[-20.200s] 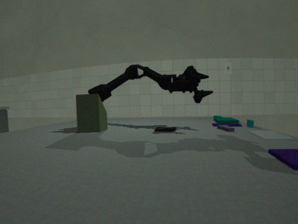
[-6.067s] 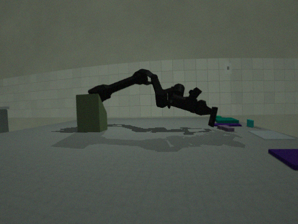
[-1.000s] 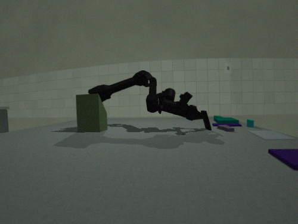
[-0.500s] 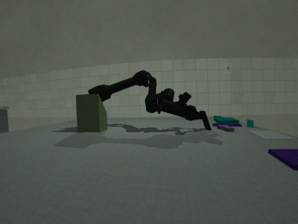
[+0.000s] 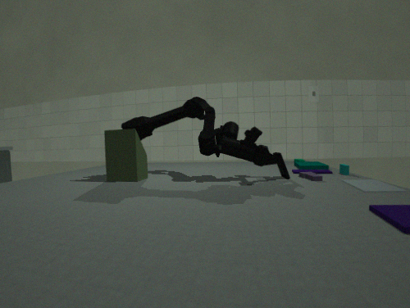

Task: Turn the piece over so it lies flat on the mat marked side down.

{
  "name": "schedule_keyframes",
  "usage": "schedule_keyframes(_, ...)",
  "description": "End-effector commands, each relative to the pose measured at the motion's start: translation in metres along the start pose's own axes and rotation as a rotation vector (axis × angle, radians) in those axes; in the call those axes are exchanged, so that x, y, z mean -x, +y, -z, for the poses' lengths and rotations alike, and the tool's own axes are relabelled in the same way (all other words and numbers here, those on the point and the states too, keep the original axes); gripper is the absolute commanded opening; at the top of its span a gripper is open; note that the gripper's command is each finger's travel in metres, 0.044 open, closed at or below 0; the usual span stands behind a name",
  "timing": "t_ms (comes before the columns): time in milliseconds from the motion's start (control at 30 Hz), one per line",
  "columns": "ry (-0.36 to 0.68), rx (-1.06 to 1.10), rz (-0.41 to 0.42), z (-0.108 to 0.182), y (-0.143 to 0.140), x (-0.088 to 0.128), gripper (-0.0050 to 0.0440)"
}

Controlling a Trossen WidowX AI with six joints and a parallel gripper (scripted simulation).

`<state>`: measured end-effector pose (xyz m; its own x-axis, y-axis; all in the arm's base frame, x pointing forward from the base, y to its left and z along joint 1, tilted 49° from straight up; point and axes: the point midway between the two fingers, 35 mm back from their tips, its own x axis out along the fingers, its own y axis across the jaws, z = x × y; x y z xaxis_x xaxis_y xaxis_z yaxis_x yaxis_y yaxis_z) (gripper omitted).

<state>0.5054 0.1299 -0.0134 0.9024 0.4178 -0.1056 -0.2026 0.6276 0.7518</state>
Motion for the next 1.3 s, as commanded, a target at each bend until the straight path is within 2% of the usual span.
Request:
schedule_keyframes(0,0.019,0.001,-0.002,0.0073,-0.0006,0.0025,0.0)
schedule_keyframes(1267,0.019,0.004,-0.014,0.0125,-0.0002,0.0097,0.0)
